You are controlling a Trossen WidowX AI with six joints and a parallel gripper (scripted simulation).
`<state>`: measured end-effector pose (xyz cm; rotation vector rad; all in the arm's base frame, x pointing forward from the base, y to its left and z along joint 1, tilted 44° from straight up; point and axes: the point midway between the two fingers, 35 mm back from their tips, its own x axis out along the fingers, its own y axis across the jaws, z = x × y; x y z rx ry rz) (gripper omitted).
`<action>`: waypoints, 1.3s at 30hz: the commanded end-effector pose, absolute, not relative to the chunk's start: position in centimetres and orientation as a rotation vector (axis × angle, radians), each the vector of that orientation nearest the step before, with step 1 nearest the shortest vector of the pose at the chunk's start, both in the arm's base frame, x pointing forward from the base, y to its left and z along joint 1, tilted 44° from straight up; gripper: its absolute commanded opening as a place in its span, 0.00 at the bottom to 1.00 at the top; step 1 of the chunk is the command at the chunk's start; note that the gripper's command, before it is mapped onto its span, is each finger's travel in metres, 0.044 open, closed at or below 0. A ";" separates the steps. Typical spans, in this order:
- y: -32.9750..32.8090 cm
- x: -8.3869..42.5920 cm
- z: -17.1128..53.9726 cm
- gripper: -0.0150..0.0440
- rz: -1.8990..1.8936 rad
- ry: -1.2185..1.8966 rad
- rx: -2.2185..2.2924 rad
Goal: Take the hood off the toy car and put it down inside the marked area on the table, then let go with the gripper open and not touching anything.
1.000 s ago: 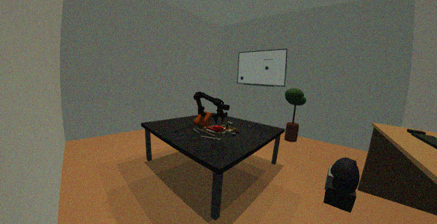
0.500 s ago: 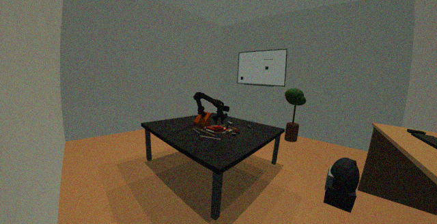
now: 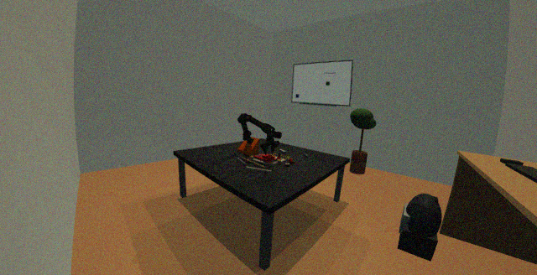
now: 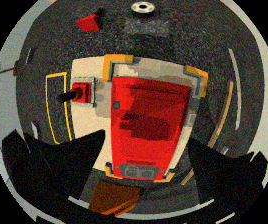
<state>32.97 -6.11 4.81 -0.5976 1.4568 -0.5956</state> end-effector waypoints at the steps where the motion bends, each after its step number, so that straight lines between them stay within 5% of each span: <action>1: -6.5 32.9 4.5 1.00 -0.598 1.457 -0.604; 39: -8.1 32.8 3.0 1.00 -0.600 1.457 -0.606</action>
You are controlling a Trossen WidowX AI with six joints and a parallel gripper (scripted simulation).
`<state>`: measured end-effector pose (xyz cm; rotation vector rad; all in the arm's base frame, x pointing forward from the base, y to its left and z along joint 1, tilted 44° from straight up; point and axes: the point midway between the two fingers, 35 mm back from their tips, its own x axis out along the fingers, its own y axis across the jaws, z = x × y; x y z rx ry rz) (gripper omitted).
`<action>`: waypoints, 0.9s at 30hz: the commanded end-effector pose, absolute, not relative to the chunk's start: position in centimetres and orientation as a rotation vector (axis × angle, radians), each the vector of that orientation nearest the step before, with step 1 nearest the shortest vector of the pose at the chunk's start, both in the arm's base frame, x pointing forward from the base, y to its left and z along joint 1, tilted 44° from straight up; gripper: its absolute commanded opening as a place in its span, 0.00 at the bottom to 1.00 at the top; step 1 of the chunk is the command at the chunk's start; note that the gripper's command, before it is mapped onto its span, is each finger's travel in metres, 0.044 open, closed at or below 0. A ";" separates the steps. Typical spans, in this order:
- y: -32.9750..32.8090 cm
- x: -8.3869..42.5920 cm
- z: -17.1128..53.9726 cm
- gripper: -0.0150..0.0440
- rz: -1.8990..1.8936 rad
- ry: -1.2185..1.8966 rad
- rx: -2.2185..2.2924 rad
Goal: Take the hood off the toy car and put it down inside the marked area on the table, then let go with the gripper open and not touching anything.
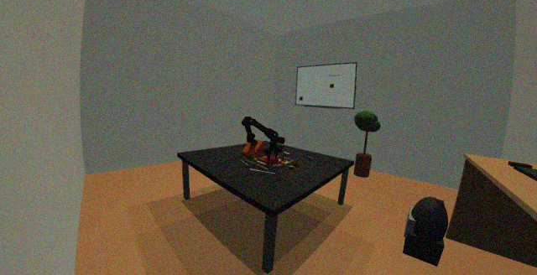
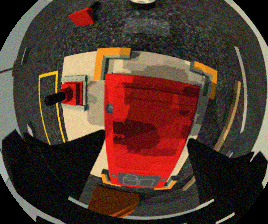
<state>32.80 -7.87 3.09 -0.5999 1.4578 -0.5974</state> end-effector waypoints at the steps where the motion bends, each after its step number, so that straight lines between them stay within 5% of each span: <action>1: -8.1 32.8 2.9 1.00 -0.600 1.457 -0.606; 16: -8.6 32.8 2.4 1.00 -0.600 1.456 -0.606; 20: -8.4 32.8 2.5 0.82 -0.598 1.458 -0.600; 27: -8.4 32.8 2.5 0.74 -0.598 1.458 -0.600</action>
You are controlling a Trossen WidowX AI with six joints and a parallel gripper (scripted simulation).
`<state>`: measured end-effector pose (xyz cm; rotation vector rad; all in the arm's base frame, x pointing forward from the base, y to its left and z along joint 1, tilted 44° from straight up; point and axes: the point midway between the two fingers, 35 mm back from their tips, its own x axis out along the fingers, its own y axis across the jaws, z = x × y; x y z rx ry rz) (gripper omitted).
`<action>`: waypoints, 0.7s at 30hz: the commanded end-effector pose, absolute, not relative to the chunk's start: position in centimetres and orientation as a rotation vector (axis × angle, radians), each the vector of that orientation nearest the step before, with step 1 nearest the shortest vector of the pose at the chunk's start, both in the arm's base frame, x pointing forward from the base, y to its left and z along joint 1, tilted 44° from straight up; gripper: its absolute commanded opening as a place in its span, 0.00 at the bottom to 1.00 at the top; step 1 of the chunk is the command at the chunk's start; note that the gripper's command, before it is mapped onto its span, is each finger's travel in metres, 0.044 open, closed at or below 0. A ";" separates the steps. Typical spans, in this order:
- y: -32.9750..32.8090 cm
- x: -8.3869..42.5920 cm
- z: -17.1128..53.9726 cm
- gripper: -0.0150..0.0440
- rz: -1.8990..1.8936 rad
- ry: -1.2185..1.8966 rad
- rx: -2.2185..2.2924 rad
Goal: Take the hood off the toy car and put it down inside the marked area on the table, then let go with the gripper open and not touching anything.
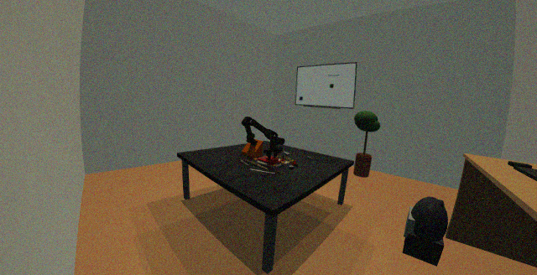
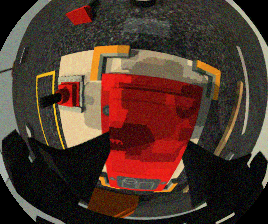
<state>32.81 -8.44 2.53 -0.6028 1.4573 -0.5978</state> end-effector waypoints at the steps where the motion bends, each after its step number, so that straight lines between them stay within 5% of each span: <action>1: -8.4 32.8 2.5 0.73 -0.598 1.458 -0.600; 12: -8.1 32.8 2.9 0.28 -0.597 1.458 -0.600; 21: -7.7 32.8 3.3 0.25 -0.597 1.458 -0.600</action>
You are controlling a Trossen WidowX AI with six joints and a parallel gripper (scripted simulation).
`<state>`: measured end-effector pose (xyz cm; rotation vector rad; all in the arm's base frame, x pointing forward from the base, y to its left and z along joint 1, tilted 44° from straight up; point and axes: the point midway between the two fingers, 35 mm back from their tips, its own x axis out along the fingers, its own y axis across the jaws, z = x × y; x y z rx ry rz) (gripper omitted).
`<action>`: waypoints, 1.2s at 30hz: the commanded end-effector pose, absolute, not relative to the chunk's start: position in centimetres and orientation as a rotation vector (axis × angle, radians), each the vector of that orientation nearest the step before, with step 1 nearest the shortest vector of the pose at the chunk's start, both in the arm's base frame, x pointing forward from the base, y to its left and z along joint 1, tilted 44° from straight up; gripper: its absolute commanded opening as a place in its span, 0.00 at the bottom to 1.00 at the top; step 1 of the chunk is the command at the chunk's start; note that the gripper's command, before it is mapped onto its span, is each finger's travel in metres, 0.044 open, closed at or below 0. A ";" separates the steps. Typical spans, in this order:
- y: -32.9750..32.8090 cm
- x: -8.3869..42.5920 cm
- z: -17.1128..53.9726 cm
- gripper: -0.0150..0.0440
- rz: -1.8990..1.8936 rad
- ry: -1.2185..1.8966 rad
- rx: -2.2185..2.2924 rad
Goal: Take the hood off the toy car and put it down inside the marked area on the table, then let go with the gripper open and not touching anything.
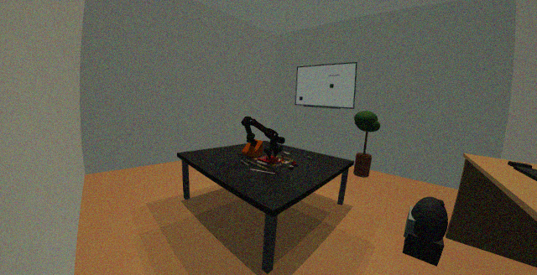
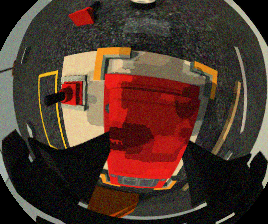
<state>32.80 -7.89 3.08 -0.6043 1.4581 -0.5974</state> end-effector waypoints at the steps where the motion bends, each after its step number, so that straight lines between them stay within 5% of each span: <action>1: -7.6 32.8 3.3 0.25 -0.597 1.458 -0.600; 36: -3.3 32.6 7.7 0.25 -0.595 1.459 -0.600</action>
